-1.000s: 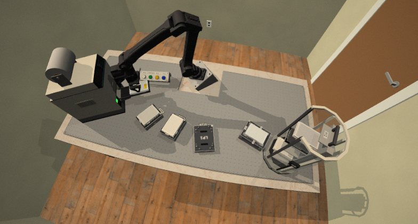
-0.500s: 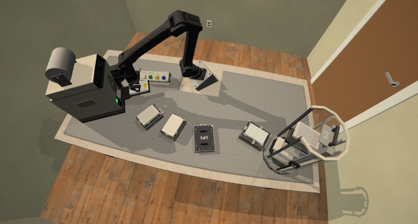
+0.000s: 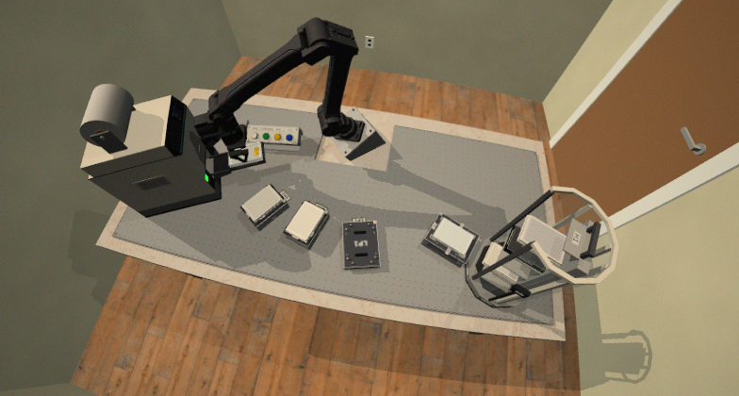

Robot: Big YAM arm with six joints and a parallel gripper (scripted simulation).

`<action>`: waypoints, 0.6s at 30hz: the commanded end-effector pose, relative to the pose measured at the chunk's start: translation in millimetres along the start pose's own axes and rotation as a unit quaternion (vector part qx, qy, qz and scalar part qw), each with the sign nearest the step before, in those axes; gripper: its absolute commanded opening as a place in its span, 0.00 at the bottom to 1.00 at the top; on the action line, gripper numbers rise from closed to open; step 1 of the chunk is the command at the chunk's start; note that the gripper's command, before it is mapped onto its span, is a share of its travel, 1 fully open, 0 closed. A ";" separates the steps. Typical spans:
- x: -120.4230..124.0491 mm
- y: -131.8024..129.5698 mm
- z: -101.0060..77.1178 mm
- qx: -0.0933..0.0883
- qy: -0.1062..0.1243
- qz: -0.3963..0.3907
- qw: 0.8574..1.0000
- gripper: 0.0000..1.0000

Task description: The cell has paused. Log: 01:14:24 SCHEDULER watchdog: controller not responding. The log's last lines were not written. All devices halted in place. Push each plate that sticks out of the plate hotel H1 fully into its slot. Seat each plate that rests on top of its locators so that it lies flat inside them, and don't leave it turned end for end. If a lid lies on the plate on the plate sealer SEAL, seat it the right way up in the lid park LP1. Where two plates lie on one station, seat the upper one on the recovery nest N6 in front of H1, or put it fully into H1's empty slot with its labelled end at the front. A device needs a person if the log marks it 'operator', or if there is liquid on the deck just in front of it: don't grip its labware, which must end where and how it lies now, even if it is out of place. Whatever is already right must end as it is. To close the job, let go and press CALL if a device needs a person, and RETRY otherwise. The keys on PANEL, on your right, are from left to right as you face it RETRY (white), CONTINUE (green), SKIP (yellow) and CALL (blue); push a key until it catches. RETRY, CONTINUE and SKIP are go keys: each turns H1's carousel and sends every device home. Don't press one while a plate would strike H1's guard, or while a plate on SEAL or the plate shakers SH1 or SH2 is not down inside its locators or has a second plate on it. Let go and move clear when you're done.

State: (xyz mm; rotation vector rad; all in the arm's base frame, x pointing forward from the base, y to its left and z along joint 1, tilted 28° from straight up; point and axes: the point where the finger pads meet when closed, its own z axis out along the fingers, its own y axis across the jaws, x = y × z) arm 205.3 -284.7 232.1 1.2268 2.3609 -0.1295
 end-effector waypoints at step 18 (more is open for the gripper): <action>-22.2 -2.3 -31.0 0.002 -0.029 -0.002 1.000 0.84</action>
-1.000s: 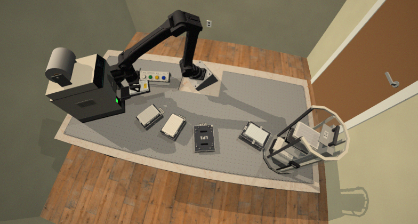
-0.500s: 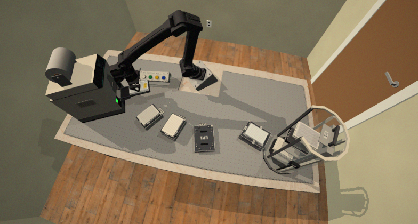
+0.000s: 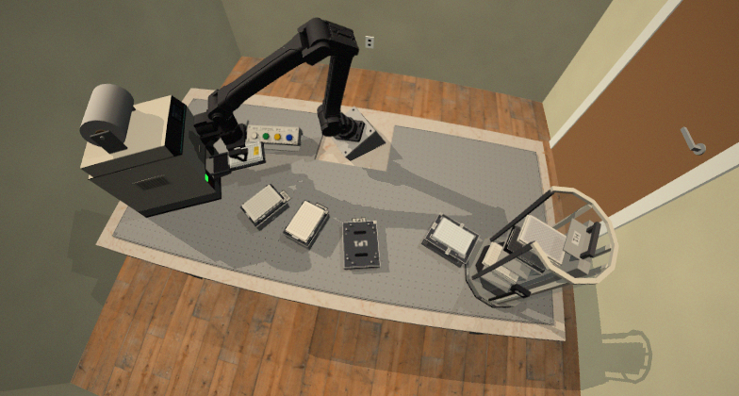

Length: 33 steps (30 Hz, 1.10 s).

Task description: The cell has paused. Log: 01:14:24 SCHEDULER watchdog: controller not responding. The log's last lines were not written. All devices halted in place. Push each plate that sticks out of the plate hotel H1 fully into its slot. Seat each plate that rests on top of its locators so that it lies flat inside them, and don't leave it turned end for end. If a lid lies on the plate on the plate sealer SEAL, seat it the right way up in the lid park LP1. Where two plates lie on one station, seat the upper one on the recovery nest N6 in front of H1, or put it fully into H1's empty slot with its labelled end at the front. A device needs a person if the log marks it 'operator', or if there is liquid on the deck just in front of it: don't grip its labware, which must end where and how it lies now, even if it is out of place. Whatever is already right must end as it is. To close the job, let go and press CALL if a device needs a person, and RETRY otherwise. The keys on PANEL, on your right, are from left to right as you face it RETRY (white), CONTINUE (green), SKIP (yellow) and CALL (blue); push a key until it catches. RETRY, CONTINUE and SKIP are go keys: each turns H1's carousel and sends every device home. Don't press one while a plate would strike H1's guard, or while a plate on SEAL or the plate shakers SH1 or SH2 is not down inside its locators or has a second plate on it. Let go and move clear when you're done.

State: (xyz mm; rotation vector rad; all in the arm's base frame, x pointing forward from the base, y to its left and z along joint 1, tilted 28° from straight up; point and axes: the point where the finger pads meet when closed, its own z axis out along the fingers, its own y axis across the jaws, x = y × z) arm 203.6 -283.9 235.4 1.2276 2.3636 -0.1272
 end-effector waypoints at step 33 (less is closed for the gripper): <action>-22.3 -1.7 -42.9 0.003 -0.034 -0.003 0.999 0.84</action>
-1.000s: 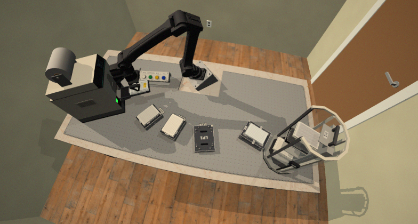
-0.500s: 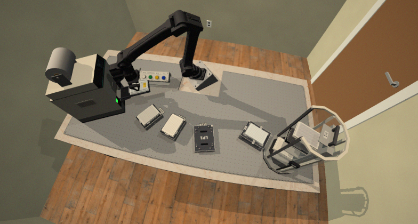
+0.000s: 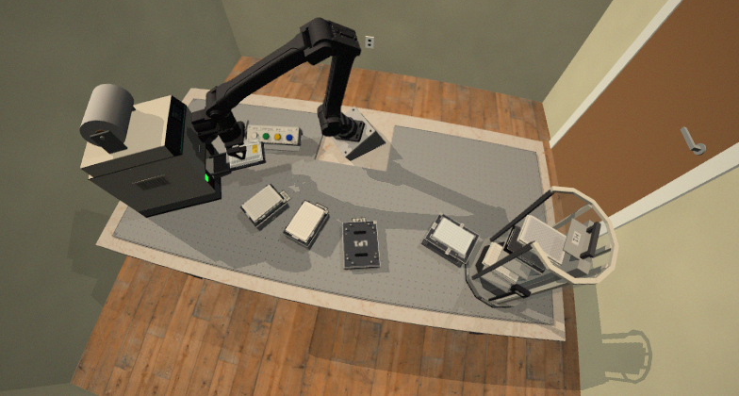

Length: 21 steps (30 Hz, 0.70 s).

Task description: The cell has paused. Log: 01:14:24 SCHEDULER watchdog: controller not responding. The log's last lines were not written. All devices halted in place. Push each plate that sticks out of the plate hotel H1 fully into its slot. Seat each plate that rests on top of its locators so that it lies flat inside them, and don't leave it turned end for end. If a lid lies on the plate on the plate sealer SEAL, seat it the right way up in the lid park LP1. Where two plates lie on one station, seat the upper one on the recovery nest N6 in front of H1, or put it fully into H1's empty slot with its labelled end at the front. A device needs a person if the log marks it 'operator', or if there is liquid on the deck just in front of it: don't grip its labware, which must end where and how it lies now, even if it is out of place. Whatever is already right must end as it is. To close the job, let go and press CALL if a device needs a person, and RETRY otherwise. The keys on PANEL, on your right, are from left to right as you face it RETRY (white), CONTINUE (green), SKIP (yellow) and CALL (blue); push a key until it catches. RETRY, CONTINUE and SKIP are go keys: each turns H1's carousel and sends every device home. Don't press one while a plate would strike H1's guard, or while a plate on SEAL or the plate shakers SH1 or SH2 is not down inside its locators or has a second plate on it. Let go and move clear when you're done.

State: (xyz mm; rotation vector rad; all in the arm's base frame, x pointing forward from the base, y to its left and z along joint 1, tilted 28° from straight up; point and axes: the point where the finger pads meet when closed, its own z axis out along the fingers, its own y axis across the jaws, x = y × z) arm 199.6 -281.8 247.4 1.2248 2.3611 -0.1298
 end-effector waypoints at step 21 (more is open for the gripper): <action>-11.5 -0.1 -18.2 0.001 -0.015 0.000 1.000 0.84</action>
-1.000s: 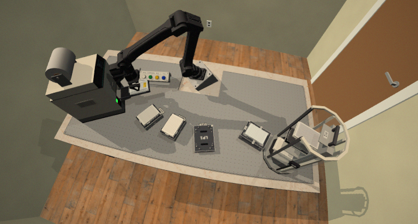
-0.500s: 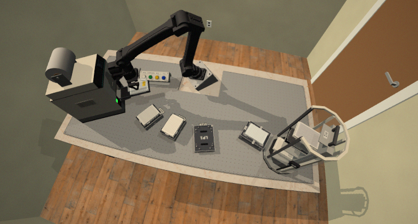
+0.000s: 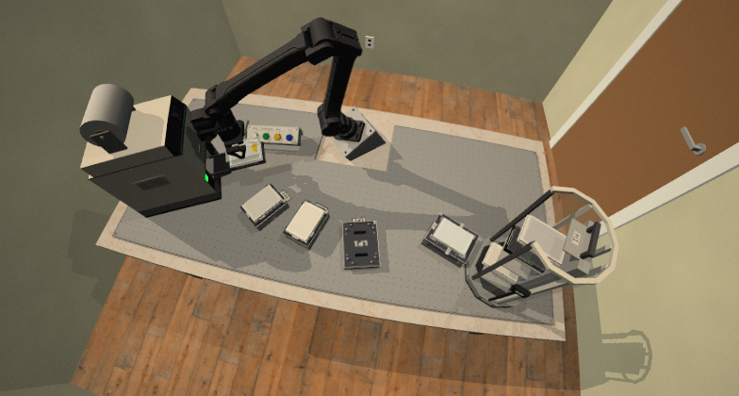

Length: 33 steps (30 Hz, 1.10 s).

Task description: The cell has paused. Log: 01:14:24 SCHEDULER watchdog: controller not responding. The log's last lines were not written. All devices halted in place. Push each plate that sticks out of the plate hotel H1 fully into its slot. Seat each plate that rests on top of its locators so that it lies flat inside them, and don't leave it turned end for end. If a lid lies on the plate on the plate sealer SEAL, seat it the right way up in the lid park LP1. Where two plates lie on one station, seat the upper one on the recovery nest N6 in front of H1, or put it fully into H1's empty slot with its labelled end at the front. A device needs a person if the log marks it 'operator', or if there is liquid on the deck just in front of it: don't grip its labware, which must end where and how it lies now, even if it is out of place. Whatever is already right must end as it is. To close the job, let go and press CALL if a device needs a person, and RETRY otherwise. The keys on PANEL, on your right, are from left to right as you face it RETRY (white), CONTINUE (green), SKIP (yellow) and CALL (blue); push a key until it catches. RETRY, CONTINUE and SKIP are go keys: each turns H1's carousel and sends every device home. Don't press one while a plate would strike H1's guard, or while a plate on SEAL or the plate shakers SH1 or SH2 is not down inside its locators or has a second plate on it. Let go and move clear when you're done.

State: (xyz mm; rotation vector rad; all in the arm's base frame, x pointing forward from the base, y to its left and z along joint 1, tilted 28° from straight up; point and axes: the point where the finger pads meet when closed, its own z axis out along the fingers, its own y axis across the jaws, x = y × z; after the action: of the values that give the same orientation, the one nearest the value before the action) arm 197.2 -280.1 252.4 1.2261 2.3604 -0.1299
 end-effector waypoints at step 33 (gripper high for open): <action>-14.8 1.1 -108.3 0.004 -0.033 -0.005 0.999 0.84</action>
State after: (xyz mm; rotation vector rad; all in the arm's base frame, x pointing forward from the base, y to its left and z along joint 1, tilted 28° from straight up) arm 171.3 -256.5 313.8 1.2264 2.3630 -0.1278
